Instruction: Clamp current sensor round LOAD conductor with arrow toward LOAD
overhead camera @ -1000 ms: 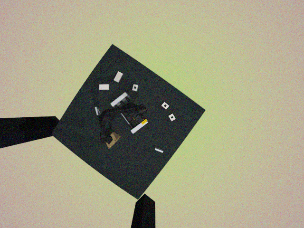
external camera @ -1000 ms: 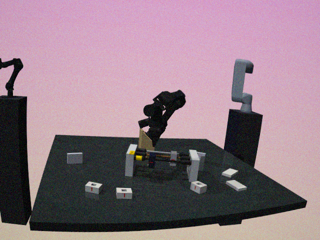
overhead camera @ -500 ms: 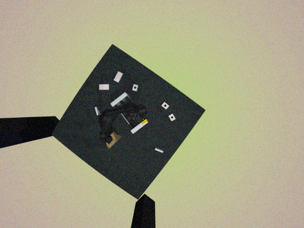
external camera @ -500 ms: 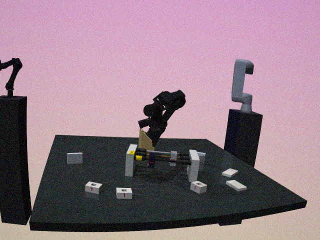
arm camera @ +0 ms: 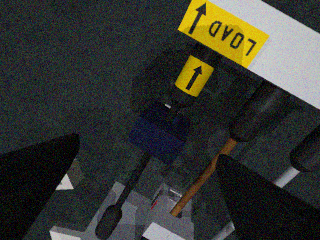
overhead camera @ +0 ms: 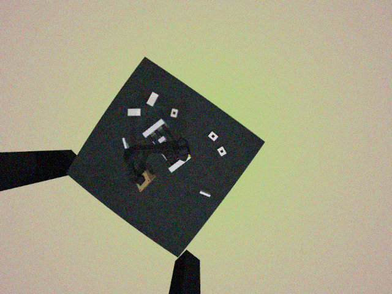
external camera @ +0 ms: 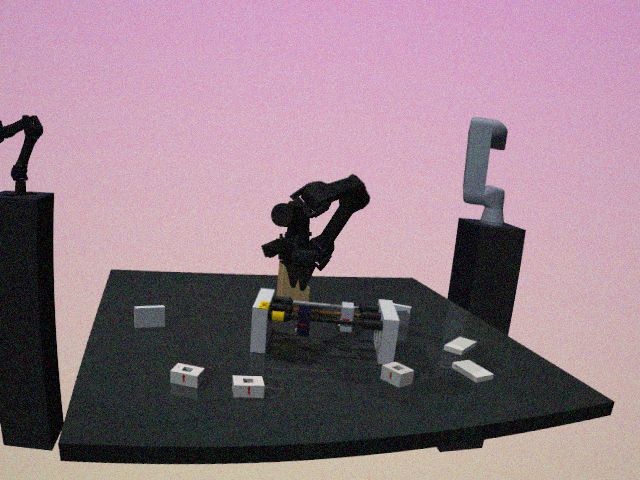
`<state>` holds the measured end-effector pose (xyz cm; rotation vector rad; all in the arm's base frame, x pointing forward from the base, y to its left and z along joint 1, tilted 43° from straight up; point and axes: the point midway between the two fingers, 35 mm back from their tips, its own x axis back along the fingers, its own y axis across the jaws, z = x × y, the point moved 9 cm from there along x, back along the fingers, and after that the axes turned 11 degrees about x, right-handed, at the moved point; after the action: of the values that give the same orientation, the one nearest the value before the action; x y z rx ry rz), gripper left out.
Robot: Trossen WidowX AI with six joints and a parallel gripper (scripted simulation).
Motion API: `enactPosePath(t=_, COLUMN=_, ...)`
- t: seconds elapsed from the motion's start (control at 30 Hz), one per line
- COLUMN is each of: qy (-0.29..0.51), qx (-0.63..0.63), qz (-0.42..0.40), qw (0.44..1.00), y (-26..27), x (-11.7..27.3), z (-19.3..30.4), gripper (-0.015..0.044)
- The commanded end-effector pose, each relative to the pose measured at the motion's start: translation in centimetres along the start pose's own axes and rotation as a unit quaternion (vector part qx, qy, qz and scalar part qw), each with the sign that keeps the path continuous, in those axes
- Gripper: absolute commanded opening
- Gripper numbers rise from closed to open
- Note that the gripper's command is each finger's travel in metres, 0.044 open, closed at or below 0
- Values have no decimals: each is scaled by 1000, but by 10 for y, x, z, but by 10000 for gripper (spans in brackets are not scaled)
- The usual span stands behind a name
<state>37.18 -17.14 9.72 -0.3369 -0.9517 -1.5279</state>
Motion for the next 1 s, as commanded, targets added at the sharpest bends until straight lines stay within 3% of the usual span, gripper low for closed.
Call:
enactPosePath(t=0.0, qy=-24, qx=161, qz=-93, qw=982, y=-39, x=4, z=-11, gripper=440)
enactPosePath(t=0.33, qy=-143, qx=459, qz=-217, qw=849, y=-121, x=1, z=-4, gripper=440)
enactPosePath(t=0.47, qy=-208, qx=563, qz=-241, qw=763, y=-154, x=-3, z=10, gripper=440)
enactPosePath(t=0.67, qy=-263, qx=637, qz=-248, qw=681, y=-179, x=-8, z=26, gripper=440)
enactPosePath(t=0.97, qy=-268, qx=644, qz=-248, qw=673, y=-181, x=-9, z=28, gripper=440)
